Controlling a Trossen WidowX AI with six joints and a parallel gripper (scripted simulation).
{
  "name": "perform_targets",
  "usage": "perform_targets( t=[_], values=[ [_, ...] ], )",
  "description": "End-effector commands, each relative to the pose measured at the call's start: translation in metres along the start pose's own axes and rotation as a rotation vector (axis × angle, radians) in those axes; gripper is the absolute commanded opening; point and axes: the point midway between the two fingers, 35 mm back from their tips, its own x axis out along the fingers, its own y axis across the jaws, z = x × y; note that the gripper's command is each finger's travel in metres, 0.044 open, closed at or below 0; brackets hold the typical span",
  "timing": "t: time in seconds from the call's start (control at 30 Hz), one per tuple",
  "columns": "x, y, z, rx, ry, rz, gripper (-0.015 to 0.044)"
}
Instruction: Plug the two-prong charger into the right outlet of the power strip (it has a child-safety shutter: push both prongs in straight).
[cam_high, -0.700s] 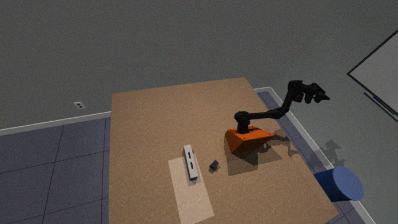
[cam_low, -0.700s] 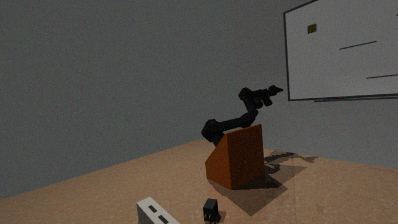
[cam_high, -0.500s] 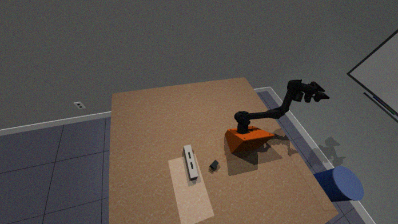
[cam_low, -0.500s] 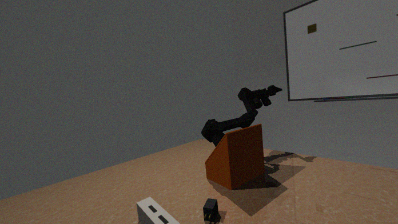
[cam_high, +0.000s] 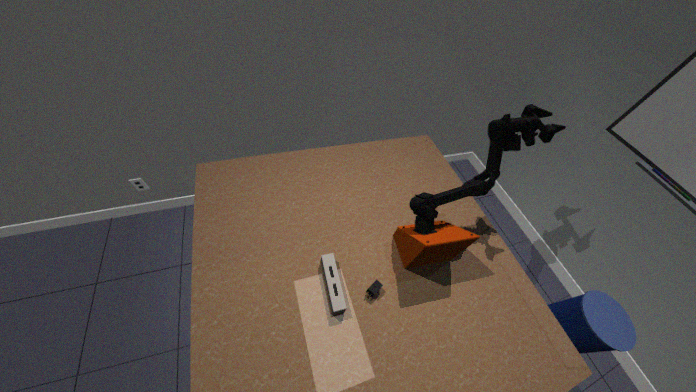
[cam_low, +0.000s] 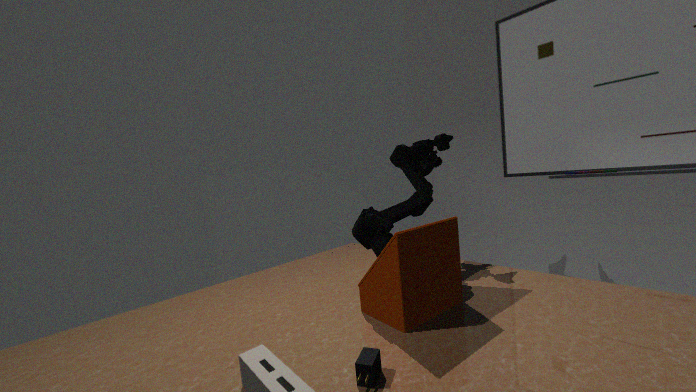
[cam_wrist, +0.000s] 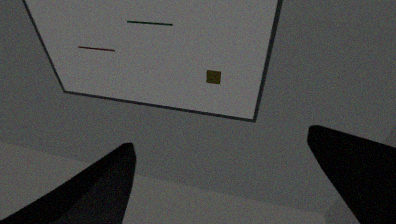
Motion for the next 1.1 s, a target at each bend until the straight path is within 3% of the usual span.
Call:
perform_targets(
  t=[0.0, 0.5, 1.07],
  values=[
    [-0.022, -0.035, -0.036, 0.038, 0.070, -0.111, 0.0440],
    [-0.120, -0.123, -0.142, 0.111, 0.295, -0.451, 0.0440],
    [-0.272, -0.169, -0.262, 0.219, 0.595, -0.795, 0.0440]
  ],
)
